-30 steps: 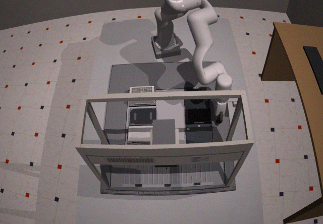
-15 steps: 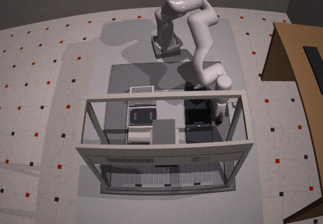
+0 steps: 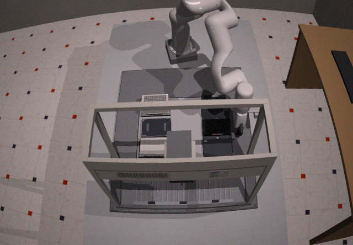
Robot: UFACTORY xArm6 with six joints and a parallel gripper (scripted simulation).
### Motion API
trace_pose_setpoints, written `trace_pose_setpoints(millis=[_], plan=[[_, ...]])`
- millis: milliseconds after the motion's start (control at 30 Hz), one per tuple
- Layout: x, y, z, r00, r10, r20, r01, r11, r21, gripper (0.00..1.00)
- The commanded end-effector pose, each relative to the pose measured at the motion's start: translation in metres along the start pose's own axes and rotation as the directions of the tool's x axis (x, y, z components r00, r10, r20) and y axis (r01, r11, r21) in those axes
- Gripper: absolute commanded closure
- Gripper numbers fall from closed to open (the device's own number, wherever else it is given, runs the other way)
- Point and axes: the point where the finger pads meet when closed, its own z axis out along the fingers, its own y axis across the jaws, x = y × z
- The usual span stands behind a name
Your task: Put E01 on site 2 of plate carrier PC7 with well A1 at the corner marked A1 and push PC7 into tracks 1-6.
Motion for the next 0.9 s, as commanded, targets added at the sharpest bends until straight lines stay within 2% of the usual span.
trace_pose_setpoints(millis=[0, 867], plan=[[-0.001, 0.002, -0.002, 1.000, 0.000, -0.002, 0.000, 1.000, -0.004, 0.00], [-0.012, 0.002, -0.002, 1.000, 0.000, -0.002, 0.000, 1.000, -0.004, 0.00]])
